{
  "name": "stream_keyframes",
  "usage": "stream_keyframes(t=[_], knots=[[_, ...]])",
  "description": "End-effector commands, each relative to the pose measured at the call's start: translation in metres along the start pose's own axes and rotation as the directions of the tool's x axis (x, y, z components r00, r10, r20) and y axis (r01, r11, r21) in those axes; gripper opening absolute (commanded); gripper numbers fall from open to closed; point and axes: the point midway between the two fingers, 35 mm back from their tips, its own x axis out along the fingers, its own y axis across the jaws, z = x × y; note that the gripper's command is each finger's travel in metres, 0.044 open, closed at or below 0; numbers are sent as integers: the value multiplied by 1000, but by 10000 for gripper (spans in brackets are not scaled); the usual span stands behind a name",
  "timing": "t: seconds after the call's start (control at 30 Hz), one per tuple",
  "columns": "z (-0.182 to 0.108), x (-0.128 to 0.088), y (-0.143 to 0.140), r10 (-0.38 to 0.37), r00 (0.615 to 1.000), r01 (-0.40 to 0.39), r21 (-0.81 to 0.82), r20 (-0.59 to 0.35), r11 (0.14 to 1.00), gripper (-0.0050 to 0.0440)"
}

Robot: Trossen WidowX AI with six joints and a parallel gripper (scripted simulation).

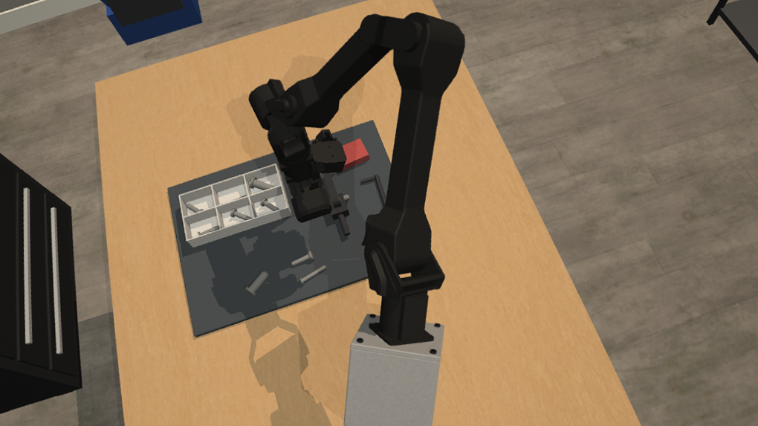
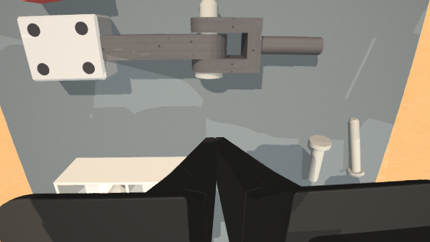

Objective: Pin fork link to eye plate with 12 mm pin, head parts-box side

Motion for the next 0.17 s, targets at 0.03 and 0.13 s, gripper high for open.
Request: stream_keyframes(t=[0.03,0.13], knots=[[3,-5,6,18,1000,-18,15,-2,1000,-50],[3,-5,6,18,1000,-18,15,-2,1000,-50]])
